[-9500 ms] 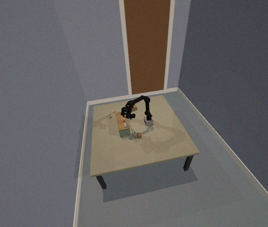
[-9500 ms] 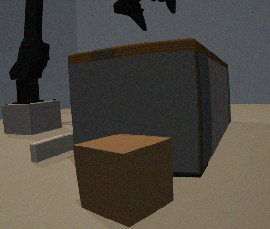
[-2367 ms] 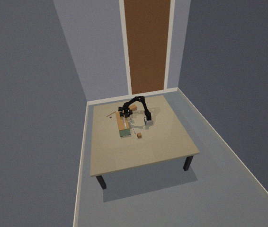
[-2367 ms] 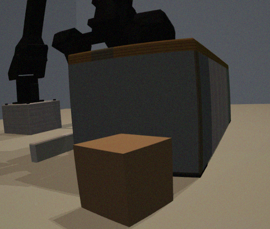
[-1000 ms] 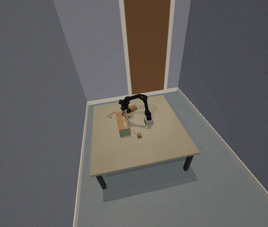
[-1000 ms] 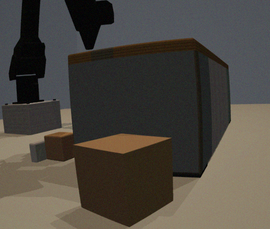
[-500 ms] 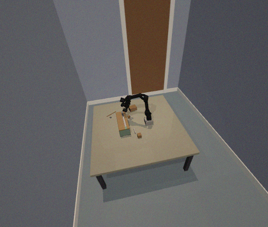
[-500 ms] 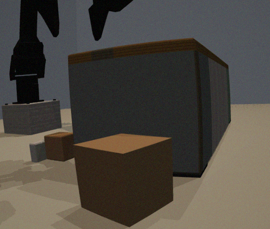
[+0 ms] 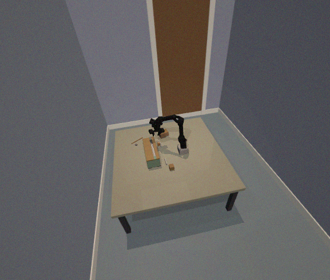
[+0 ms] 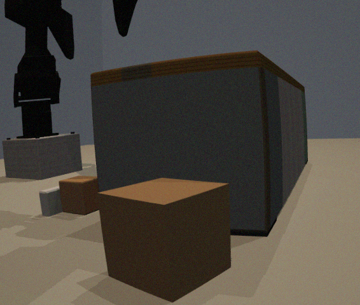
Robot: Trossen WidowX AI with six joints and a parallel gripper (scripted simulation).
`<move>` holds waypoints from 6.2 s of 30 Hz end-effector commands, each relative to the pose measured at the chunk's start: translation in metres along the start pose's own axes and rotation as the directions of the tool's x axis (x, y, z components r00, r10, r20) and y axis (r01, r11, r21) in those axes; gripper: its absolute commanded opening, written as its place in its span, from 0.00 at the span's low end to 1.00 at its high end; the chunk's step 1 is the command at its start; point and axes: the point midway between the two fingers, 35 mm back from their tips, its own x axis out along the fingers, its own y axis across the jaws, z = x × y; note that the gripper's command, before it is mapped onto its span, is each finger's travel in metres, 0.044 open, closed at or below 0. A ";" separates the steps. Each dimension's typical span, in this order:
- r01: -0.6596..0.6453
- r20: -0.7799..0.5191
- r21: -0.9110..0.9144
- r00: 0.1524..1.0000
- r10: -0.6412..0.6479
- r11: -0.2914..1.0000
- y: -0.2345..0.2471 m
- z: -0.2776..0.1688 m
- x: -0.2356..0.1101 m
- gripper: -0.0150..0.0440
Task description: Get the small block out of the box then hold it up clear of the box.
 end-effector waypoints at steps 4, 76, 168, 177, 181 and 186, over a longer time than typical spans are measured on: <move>0.009 -0.066 0.893 0.991 0.112 0.450 -0.015 0.000 0.001 0.74; 0.110 -0.075 0.974 0.981 0.177 -0.199 -0.050 -0.015 0.128 0.74; -0.040 0.177 0.733 0.975 0.134 -0.679 -0.060 -0.056 -0.031 0.25; -0.040 0.177 0.733 0.975 0.134 -0.679 -0.060 -0.056 -0.031 0.25; -0.040 0.177 0.733 0.975 0.134 -0.679 -0.060 -0.056 -0.031 0.25; -0.040 0.177 0.733 0.975 0.134 -0.679 -0.060 -0.056 -0.031 0.25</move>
